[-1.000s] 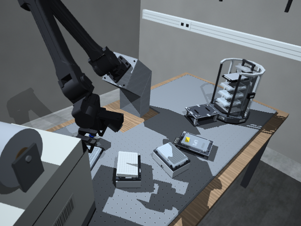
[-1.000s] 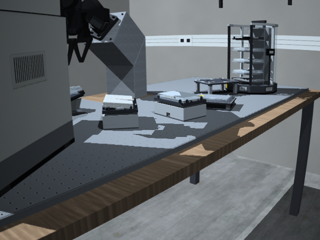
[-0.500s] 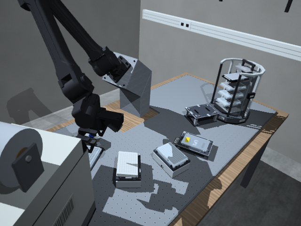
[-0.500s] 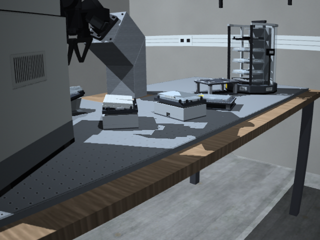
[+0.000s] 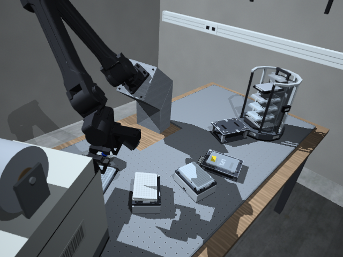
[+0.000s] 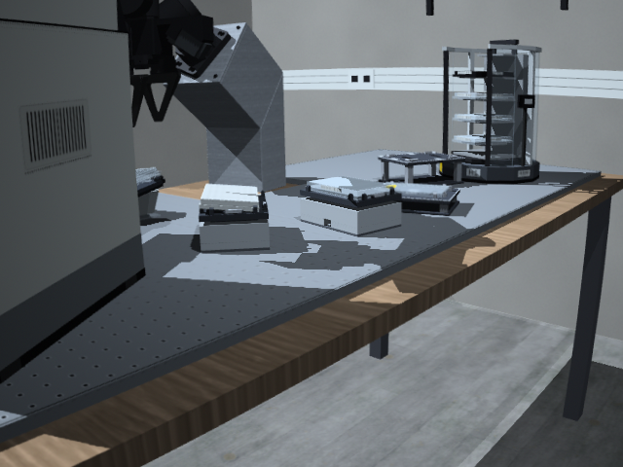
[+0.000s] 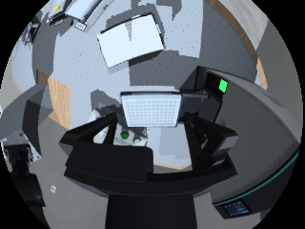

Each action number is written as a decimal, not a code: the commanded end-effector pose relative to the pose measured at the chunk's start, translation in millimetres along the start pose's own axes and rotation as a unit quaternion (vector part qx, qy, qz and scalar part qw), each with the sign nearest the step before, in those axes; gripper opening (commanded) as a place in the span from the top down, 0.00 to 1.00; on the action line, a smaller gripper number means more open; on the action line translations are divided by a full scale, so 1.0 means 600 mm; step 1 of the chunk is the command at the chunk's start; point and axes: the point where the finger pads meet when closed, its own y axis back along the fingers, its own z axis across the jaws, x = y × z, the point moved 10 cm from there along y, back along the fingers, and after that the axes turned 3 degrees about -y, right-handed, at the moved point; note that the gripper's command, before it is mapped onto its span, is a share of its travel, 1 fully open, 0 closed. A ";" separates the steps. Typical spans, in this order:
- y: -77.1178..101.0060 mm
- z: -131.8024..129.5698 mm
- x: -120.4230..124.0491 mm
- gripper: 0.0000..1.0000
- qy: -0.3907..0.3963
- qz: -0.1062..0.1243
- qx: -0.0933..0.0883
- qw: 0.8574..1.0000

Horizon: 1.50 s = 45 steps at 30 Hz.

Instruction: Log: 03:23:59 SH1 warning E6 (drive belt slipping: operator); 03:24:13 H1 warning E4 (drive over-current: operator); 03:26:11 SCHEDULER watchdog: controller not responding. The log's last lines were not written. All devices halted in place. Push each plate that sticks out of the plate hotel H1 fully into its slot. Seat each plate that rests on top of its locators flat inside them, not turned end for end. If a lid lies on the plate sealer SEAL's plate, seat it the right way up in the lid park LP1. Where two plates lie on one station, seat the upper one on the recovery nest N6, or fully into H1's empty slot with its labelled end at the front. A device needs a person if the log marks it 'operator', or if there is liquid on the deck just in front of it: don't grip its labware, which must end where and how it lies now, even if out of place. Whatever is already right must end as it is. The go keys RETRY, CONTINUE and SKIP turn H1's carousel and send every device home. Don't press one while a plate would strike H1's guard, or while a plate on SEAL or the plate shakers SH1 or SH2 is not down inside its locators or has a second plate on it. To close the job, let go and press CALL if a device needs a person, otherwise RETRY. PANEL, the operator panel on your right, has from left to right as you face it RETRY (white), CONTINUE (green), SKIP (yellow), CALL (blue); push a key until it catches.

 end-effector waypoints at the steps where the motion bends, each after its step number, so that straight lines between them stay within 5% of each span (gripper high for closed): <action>1: 0.004 -0.015 -0.001 0.00 -0.005 -0.004 0.011 1.000; 5: 0.004 -0.015 -0.001 0.00 -0.005 -0.004 0.011 1.000; 6: 0.020 -0.030 -0.003 0.00 -0.007 -0.011 0.025 1.000; 28: 0.117 -0.028 0.003 0.00 -0.015 -0.013 0.021 1.000; 34: 0.119 -0.028 0.003 0.00 -0.015 -0.013 0.021 1.000; 35: 0.095 -0.002 -0.014 0.00 -0.013 -0.004 0.002 1.000; 45: 0.099 0.016 -0.065 0.00 -0.181 -0.006 0.004 0.984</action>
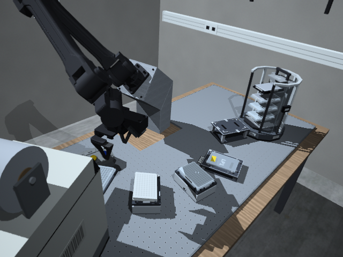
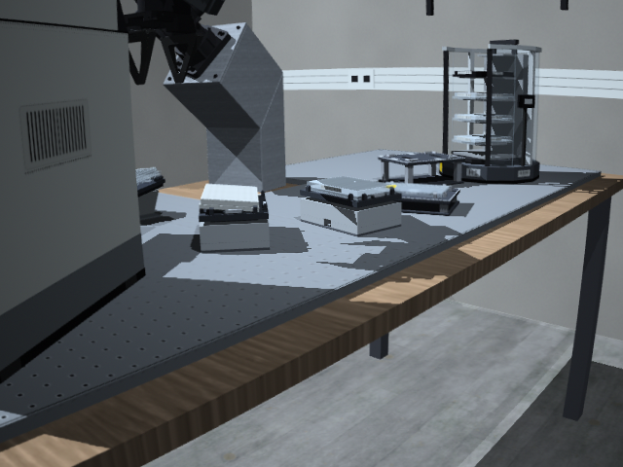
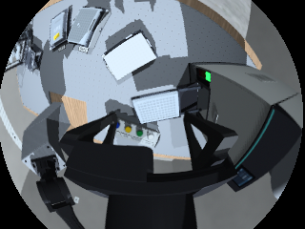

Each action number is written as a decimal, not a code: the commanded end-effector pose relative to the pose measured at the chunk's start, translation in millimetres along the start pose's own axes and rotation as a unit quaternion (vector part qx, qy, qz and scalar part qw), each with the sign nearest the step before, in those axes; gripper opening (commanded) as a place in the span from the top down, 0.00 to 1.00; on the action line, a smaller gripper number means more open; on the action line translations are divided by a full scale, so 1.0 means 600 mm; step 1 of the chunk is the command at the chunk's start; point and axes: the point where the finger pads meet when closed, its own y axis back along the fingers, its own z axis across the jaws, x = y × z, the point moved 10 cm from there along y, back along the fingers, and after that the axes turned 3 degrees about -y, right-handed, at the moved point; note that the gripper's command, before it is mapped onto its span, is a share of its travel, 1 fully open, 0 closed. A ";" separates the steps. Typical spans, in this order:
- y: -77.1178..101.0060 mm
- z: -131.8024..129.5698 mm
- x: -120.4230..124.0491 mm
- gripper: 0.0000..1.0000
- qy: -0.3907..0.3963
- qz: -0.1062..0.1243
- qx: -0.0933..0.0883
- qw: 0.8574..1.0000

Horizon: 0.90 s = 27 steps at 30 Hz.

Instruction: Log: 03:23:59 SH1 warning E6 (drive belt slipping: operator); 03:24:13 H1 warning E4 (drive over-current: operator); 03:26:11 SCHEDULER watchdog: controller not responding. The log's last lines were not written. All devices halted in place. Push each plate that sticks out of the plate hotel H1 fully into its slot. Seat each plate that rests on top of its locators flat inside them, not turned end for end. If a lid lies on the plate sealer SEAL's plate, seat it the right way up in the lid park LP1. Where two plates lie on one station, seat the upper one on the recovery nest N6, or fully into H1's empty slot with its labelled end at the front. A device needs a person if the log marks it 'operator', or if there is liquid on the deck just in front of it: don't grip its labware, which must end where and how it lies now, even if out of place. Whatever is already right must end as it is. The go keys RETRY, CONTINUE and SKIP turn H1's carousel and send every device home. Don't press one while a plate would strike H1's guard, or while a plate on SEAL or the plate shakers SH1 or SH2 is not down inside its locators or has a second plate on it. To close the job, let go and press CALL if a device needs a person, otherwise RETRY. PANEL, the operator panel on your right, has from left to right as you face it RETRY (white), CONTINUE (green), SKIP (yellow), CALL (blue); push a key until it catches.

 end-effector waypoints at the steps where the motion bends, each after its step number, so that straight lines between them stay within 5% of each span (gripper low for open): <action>1: 0.003 0.006 -0.029 0.00 -0.096 0.002 -0.002 0.995; 10: 0.008 0.022 -0.064 0.00 -0.216 -0.002 0.000 0.976; 21: 0.008 0.060 -0.114 0.00 -0.390 -0.002 -0.001 0.921; 27: 0.008 0.074 -0.133 0.00 -0.391 -0.002 -0.001 0.920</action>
